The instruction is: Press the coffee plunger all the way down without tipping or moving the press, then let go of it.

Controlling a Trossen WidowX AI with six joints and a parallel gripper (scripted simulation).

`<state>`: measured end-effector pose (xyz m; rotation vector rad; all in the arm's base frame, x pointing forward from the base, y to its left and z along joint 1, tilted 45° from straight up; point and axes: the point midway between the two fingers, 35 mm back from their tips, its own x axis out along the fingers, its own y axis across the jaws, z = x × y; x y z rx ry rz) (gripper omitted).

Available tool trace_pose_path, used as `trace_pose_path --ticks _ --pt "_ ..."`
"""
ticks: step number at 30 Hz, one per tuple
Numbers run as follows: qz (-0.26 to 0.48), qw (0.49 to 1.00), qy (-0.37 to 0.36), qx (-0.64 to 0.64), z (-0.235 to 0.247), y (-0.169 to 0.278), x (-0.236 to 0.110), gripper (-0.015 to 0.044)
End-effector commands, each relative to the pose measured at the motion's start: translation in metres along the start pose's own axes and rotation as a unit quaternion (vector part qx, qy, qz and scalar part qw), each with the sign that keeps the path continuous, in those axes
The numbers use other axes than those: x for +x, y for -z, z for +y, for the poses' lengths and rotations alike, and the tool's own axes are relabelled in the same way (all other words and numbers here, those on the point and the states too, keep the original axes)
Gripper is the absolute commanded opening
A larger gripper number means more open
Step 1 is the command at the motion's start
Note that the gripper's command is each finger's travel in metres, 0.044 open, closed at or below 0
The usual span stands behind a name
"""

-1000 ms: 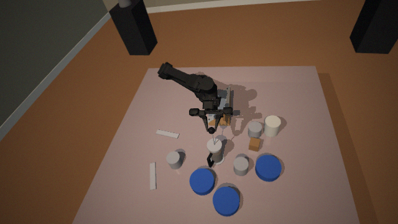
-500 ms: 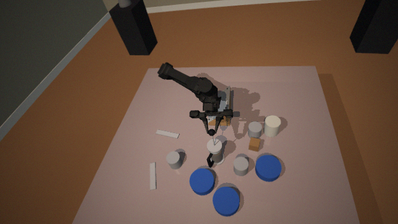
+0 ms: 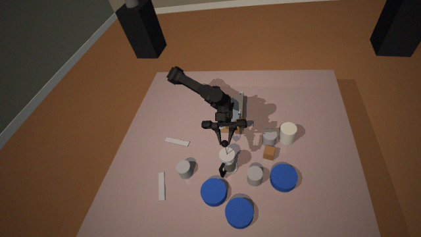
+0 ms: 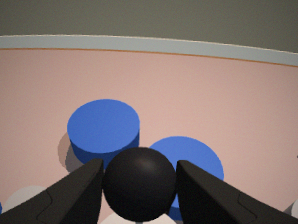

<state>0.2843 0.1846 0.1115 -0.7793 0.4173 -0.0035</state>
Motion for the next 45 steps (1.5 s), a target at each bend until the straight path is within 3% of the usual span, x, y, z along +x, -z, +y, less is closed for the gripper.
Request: trace_pose_path --ticks 1,28,45 --pt "0.019 1.000 -0.002 -0.014 0.003 0.022 0.010 0.0126" --pt "0.015 1.000 0.001 -0.015 -0.001 0.057 0.036 0.0126" --pt "0.014 1.000 0.002 -0.015 0.000 0.053 0.044 0.0126"
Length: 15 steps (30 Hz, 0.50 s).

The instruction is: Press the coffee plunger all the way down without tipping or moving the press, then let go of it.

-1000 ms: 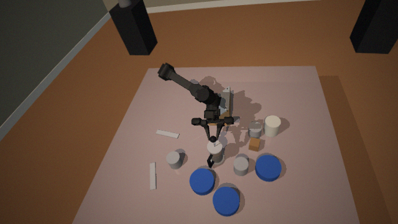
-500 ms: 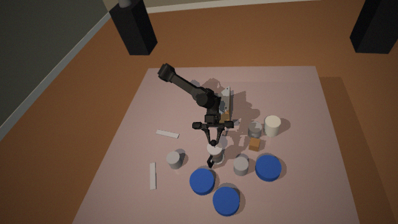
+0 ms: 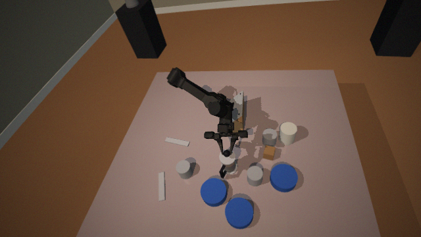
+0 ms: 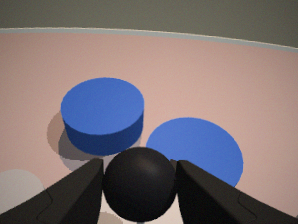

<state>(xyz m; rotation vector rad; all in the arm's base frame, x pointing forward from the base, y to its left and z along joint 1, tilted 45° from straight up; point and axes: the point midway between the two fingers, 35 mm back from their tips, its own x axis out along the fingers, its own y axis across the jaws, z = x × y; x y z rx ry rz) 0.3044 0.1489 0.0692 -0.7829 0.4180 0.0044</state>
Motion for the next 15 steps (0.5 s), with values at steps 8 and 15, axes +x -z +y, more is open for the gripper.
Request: trace_pose_path --ticks 8,15 --pt "0.015 1.000 0.005 -0.012 0.0009 0.0088 0.0048 0.0126" --pt "0.015 1.000 0.005 -0.012 0.0018 0.0080 0.0054 0.0126"
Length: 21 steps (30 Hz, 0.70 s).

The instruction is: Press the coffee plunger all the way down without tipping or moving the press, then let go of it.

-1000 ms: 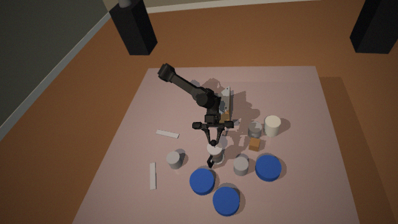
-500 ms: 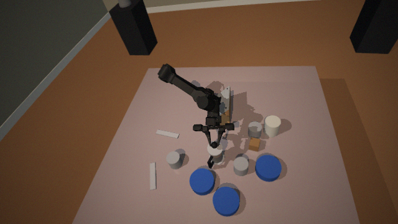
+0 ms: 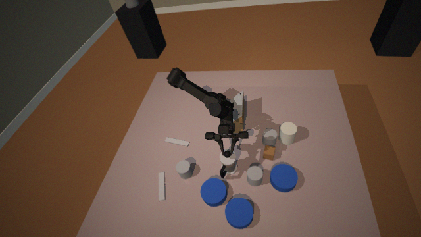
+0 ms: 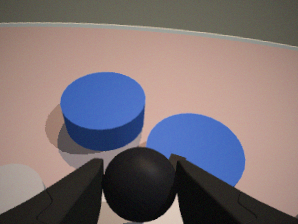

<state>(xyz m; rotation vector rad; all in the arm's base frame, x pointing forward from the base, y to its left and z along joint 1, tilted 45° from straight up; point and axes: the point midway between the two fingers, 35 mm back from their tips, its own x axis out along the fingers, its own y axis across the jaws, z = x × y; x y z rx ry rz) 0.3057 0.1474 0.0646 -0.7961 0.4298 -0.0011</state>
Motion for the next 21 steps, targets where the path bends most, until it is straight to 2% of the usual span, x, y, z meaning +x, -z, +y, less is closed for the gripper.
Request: trace_pose_path --ticks 1,21 --pt "0.009 1.000 0.003 -0.006 0.0000 0.0044 0.0025 0.0126" --pt "0.003 1.000 0.002 -0.003 0.0012 0.0001 0.0017 0.0126"
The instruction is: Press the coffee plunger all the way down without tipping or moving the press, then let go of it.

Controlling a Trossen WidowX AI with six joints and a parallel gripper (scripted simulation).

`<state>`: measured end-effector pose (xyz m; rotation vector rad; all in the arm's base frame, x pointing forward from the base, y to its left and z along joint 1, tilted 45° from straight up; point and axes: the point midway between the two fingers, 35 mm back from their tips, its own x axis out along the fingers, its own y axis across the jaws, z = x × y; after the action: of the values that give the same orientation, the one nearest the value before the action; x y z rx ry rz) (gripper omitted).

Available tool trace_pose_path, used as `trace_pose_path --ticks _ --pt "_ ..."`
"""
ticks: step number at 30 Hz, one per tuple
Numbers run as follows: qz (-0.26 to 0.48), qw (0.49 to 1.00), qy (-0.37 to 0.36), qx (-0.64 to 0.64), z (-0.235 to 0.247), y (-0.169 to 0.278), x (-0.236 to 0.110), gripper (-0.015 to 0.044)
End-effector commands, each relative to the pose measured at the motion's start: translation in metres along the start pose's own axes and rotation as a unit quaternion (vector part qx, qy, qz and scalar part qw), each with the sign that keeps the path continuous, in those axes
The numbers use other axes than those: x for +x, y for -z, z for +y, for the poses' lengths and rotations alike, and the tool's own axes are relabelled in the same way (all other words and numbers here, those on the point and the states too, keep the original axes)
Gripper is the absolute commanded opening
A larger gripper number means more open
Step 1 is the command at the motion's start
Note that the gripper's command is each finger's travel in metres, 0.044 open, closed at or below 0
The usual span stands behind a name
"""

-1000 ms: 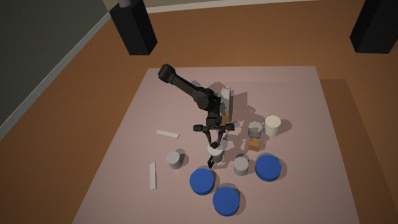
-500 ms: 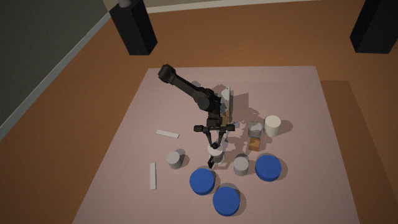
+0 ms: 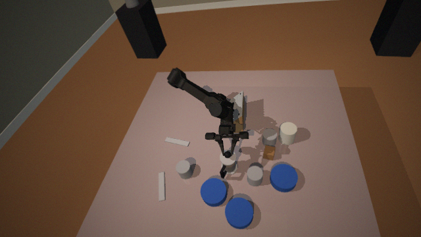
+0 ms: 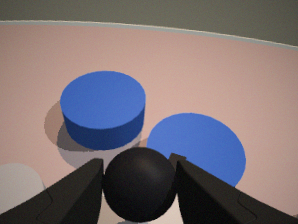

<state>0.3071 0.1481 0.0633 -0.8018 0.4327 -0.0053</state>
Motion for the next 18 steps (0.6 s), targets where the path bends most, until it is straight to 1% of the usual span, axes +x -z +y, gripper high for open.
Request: trace_pose_path --ticks 1,3,15,18 --pt "0.001 1.000 0.000 0.000 0.0000 0.0003 0.0001 0.0126" --pt "0.001 1.000 0.000 0.000 0.0000 0.0003 0.0001 0.0126" --pt "0.001 1.000 0.000 0.000 0.0000 0.0003 0.0001 0.0440" --pt "0.001 1.000 0.000 0.000 0.0000 0.0003 0.0001 0.0440"
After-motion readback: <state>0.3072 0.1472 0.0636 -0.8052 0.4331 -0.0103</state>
